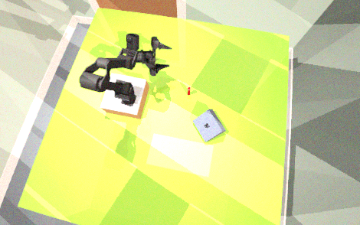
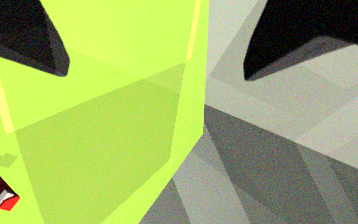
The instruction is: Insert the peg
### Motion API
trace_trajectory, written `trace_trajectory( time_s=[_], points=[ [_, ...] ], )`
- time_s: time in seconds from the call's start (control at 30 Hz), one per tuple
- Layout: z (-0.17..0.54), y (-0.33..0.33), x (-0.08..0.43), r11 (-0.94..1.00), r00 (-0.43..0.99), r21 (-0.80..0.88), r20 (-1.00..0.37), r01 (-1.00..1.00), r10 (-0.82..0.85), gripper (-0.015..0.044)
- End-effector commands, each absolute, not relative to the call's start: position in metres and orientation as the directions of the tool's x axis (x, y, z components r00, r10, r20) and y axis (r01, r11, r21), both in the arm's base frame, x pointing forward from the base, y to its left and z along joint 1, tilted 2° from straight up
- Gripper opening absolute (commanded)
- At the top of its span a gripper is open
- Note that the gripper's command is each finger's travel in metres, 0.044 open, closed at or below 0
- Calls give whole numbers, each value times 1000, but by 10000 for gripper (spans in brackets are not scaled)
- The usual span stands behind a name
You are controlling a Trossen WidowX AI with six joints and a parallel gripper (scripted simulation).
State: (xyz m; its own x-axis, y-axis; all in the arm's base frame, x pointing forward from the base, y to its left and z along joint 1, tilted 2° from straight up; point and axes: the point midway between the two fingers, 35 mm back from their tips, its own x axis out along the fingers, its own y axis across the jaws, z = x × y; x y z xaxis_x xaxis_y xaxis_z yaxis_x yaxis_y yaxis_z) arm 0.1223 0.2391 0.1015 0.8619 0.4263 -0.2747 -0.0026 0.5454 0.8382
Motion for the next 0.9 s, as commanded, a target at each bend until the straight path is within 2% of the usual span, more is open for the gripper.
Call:
trace_trajectory(
  time_s=[0.0, 0.87],
  points=[
    [96, 243, 129, 587, 854, 809, -321, 22, 410, 440],
    [74, 252, 184, 717, 764, 639, -600, 278, 238, 440]
  ],
)
